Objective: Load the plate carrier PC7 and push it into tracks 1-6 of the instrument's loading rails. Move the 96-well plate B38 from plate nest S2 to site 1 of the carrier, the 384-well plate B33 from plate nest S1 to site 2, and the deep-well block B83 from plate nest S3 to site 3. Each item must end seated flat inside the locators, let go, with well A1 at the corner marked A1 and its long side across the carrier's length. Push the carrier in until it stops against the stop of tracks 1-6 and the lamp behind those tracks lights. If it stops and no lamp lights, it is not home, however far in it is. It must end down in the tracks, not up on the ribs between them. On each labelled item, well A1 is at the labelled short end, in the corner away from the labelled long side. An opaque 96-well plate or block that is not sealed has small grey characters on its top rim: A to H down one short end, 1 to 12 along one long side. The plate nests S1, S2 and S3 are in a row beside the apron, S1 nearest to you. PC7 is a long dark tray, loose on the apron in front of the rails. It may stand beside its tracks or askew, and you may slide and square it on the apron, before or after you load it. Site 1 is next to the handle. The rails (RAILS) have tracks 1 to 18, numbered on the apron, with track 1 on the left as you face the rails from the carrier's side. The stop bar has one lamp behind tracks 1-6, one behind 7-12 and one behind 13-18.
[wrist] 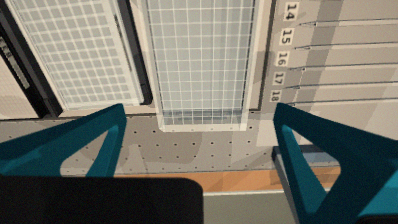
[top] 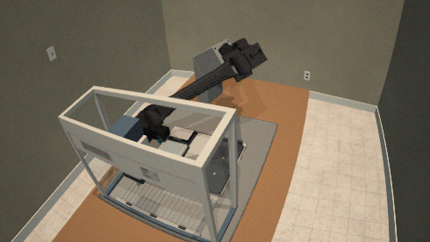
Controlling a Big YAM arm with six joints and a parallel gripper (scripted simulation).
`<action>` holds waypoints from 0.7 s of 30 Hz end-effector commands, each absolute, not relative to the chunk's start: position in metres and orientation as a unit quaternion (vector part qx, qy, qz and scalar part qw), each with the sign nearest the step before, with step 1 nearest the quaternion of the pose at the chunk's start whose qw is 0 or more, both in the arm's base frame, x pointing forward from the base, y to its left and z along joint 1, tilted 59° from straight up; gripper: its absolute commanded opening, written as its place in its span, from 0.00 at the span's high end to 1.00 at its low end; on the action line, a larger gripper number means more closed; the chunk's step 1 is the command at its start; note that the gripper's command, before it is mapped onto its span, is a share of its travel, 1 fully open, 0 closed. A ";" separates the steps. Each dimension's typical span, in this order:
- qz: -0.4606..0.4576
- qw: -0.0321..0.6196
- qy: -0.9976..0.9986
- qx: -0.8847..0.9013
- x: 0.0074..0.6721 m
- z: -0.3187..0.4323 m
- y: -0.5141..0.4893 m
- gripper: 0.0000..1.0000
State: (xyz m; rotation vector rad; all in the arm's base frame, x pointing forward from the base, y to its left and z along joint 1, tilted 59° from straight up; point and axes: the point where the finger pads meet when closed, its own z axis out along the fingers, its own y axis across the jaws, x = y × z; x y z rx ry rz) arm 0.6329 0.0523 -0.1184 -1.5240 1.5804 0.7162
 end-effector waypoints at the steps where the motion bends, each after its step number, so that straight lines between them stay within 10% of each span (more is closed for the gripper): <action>1: 0.274 0.414 0.613 -0.615 0.645 -0.105 0.068 0.00; 21: 0.280 0.408 0.621 -0.608 0.641 -0.132 0.087 0.00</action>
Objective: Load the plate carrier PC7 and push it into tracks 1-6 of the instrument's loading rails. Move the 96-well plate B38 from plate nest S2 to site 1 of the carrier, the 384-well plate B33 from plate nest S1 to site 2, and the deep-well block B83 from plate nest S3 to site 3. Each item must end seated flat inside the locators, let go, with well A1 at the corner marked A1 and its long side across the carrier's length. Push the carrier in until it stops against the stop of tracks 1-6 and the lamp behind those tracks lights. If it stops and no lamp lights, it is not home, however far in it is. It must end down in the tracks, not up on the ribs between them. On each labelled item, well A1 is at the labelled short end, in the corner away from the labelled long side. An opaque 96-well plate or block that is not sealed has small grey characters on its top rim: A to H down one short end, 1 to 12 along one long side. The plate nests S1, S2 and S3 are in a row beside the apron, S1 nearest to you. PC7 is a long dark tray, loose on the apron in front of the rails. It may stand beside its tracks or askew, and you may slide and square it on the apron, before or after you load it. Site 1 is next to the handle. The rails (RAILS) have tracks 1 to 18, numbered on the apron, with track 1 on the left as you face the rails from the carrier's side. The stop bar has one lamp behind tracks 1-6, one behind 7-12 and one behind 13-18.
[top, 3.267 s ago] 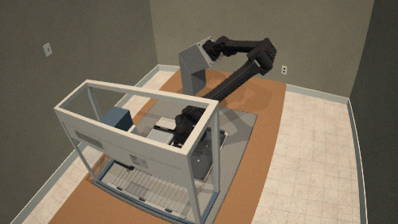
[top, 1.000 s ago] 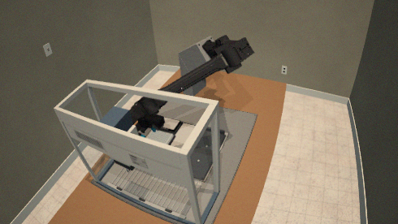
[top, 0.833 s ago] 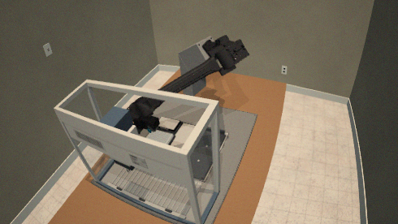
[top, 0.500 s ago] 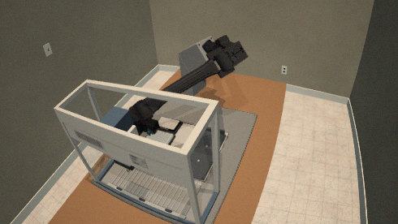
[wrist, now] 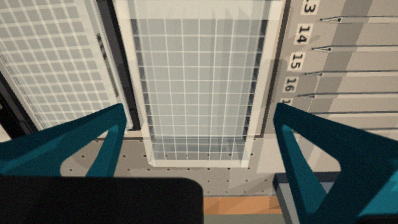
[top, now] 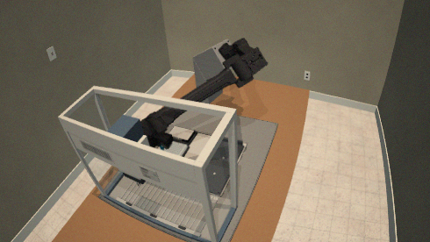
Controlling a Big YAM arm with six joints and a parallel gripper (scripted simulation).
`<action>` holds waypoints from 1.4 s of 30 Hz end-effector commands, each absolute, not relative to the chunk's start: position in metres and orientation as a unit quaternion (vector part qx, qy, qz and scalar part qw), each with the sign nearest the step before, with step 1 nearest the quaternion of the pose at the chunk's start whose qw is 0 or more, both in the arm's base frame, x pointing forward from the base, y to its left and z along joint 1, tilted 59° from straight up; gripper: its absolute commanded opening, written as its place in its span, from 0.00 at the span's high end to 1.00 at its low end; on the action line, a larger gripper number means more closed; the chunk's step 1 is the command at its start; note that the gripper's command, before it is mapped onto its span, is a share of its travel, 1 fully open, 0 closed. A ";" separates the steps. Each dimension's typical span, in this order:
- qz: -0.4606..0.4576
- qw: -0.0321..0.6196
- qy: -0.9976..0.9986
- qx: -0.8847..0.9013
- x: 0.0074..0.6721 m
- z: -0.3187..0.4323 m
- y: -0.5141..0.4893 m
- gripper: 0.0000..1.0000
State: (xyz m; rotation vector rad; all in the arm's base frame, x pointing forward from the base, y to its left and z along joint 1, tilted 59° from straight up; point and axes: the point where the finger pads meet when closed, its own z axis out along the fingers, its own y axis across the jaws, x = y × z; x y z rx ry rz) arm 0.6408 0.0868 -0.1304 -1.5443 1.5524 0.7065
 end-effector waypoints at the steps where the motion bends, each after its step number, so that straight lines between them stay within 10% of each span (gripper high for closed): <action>1: 0.284 0.405 0.619 -0.610 0.639 -0.135 0.094 0.00; 42: 0.278 0.410 0.616 -0.613 0.654 -0.150 0.123 0.00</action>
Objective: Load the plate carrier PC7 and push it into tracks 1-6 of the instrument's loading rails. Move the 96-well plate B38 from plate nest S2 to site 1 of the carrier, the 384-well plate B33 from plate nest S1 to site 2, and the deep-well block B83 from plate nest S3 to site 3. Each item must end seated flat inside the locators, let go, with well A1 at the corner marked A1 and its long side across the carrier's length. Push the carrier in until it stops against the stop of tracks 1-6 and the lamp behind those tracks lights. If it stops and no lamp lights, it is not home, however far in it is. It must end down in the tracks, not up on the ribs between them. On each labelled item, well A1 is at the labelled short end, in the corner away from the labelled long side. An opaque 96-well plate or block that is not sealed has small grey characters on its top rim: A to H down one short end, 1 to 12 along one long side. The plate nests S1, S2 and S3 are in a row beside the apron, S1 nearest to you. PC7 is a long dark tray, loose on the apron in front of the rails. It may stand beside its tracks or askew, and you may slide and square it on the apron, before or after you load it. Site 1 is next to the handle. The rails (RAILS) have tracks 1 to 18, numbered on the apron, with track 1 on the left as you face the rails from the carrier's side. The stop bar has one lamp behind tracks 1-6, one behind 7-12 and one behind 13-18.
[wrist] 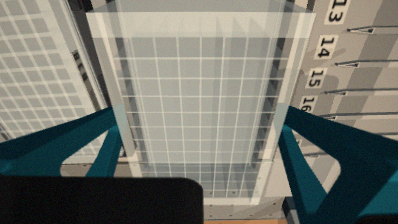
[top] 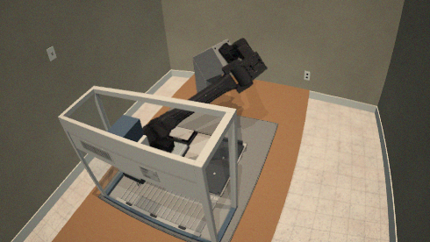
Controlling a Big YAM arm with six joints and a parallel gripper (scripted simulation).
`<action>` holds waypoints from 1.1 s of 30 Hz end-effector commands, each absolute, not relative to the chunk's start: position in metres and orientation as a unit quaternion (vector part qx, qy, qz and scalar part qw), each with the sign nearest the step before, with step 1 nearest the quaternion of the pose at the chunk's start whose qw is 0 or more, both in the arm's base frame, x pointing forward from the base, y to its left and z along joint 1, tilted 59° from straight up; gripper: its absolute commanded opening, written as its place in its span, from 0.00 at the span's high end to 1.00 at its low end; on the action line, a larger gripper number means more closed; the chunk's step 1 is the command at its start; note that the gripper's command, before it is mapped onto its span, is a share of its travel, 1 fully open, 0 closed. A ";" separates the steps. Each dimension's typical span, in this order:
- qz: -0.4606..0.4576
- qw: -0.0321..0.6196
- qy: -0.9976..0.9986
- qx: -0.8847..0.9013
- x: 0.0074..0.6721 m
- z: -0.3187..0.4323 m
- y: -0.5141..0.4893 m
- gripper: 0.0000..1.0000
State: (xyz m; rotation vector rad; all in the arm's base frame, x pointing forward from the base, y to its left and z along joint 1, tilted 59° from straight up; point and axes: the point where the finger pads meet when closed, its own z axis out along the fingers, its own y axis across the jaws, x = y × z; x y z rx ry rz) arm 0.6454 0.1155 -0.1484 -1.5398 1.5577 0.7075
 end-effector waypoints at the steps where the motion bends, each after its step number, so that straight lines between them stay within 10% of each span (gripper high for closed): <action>1: 0.278 0.410 0.616 -0.613 0.654 -0.150 0.124 0.00; 32: 0.274 0.414 0.621 -0.607 0.658 -0.148 0.117 0.00; 33: 0.275 0.413 0.622 -0.606 0.656 -0.145 0.118 1.00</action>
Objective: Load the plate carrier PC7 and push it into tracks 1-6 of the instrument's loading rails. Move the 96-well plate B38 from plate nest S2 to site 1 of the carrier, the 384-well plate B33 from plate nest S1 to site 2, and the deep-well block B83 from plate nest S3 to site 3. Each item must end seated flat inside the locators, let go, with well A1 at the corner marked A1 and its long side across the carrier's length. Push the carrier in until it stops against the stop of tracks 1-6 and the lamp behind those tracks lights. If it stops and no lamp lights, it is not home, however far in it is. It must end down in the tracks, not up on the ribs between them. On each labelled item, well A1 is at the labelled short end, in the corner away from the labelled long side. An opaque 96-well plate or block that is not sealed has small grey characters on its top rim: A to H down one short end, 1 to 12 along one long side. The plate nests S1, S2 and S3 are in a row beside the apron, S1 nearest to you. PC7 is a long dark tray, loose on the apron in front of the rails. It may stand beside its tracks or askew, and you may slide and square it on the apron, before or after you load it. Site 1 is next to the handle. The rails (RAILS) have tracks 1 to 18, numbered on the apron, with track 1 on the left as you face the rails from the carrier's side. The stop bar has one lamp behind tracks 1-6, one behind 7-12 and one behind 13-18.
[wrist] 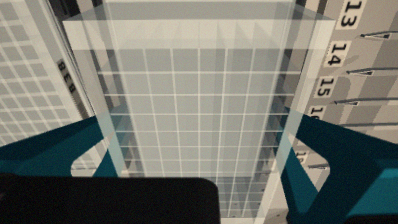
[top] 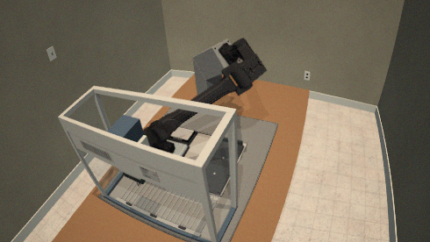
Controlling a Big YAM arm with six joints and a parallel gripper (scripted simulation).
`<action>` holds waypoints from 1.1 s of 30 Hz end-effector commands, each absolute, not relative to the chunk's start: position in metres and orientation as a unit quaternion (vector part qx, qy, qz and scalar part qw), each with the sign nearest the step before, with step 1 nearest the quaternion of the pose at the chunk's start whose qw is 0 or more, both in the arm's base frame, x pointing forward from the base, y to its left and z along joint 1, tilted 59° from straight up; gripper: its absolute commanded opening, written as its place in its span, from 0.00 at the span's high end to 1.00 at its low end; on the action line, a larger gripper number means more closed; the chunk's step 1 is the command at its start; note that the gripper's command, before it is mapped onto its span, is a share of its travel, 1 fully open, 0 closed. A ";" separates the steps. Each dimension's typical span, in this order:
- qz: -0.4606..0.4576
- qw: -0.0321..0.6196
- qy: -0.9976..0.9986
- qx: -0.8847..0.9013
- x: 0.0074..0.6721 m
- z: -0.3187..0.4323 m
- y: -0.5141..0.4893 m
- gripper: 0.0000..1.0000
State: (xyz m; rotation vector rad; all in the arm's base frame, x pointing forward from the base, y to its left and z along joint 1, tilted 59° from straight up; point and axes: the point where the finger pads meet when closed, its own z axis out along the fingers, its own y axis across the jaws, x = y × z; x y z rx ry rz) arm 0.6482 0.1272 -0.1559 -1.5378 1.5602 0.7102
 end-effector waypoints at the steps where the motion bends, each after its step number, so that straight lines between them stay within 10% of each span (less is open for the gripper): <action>1: 0.274 0.414 0.621 -0.607 0.656 -0.148 0.117 1.00; 33: 0.267 0.419 0.625 -0.602 0.655 -0.131 0.087 1.00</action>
